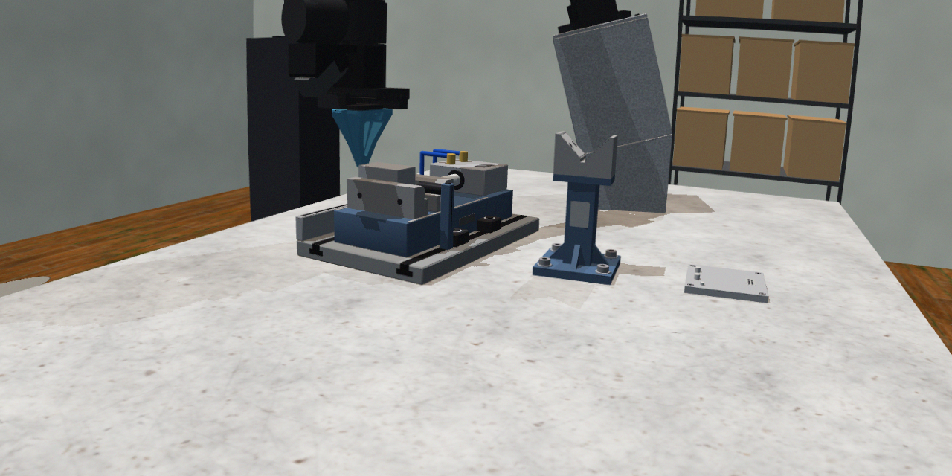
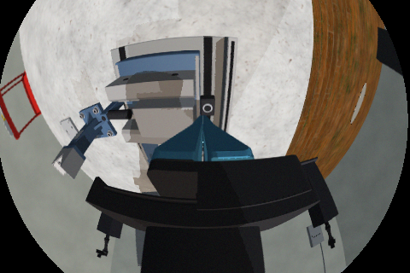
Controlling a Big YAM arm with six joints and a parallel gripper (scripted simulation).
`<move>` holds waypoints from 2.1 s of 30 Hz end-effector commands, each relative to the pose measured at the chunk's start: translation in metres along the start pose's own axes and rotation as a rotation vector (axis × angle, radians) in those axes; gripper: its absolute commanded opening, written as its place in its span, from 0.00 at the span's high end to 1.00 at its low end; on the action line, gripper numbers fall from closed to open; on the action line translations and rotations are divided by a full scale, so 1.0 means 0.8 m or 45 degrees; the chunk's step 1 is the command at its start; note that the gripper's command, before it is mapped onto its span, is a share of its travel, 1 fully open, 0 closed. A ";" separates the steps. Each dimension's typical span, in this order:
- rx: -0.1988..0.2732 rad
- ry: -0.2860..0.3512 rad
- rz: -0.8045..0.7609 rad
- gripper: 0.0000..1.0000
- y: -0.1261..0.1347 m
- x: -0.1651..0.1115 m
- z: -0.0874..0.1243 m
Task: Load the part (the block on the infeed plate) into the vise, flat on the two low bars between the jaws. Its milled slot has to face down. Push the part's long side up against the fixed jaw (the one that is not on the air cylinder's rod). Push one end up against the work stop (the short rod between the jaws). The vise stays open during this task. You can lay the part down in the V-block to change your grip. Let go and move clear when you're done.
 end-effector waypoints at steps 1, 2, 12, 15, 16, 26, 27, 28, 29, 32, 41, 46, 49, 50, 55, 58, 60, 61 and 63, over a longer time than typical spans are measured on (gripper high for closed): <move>0.001 -0.014 0.000 1.00 0.011 0.005 -0.004; 0.000 -0.014 -0.005 1.00 0.009 0.004 -0.004; 0.000 -0.010 -0.006 1.00 0.012 0.003 -0.005; -0.001 -0.014 -0.004 1.00 0.014 0.005 -0.004; -0.001 -0.016 -0.001 1.00 0.016 0.005 -0.003; 0.003 -0.007 0.003 1.00 0.020 0.003 -0.005; 0.003 -0.006 0.003 1.00 0.021 0.002 -0.006; 0.003 -0.007 0.003 1.00 0.021 0.003 -0.006; 0.002 -0.008 0.003 1.00 0.022 0.003 -0.006; 0.002 -0.009 0.002 1.00 0.023 0.003 -0.006; 0.003 -0.006 0.003 1.00 0.025 0.003 -0.006; 0.002 -0.008 0.003 1.00 0.027 0.003 -0.006; 0.002 -0.010 0.002 1.00 0.029 0.003 -0.005; 0.002 -0.008 0.003 1.00 0.029 0.003 -0.006; 0.002 -0.009 0.002 1.00 0.030 0.005 -0.005; 0.002 -0.007 0.003 1.00 0.031 0.003 -0.005; 0.003 -0.006 0.003 1.00 0.032 0.003 -0.006; 0.003 -0.005 0.003 1.00 0.033 0.002 -0.006; 0.002 -0.007 0.003 1.00 0.033 0.002 -0.006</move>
Point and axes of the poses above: the point where the finger pads meet when closed, its own z axis back along the fingers, its own y axis across the jaws, x = y × z, the point moved 10 cm from there along z, back along the fingers
